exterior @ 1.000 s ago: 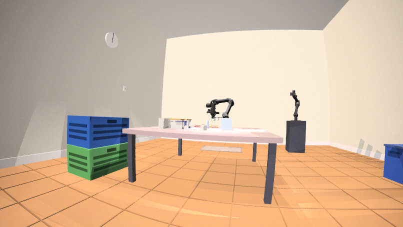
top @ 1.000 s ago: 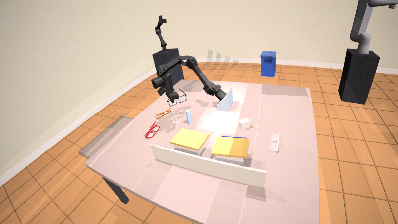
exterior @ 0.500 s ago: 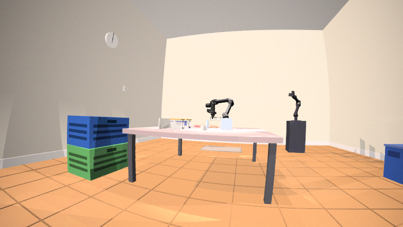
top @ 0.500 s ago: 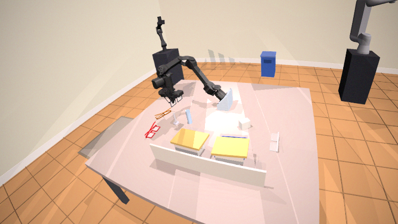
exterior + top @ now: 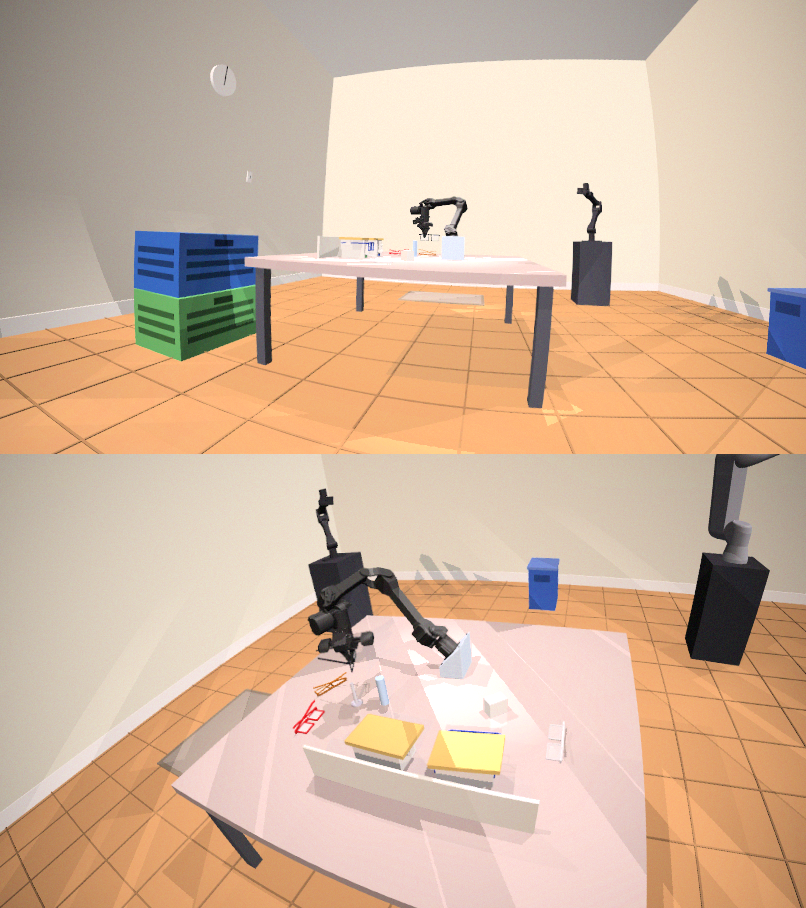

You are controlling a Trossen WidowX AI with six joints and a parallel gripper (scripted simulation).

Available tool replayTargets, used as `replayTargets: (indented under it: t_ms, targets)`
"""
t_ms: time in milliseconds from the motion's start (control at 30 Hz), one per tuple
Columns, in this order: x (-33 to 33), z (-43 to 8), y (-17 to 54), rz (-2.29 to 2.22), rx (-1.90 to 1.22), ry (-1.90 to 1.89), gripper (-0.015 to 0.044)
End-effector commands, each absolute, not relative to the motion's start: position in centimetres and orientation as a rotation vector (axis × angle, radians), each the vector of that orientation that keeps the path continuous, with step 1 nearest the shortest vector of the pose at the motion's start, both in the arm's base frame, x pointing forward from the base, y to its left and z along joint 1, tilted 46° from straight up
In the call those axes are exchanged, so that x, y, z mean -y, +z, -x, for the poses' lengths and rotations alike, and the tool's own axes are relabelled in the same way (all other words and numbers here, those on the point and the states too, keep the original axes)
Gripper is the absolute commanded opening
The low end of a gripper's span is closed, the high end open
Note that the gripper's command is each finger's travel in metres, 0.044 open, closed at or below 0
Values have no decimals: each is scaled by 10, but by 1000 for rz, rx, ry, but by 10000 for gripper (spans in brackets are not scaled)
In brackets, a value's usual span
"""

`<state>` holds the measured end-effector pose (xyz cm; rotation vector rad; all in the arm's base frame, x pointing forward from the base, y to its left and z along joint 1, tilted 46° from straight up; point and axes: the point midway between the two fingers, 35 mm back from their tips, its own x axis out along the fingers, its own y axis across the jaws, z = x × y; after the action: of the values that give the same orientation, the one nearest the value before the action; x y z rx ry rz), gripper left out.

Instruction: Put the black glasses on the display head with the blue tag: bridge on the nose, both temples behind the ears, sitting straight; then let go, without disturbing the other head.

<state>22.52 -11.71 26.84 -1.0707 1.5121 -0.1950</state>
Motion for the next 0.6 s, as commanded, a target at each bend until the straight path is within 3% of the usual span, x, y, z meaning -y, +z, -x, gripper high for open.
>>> replayTargets:
  t_ms: [0, 567]
  targets:
    - [117, -225, 267, 1178, -1548, -98, 0]
    - [111, -229, 262, 1661, -1630, 419, 0]
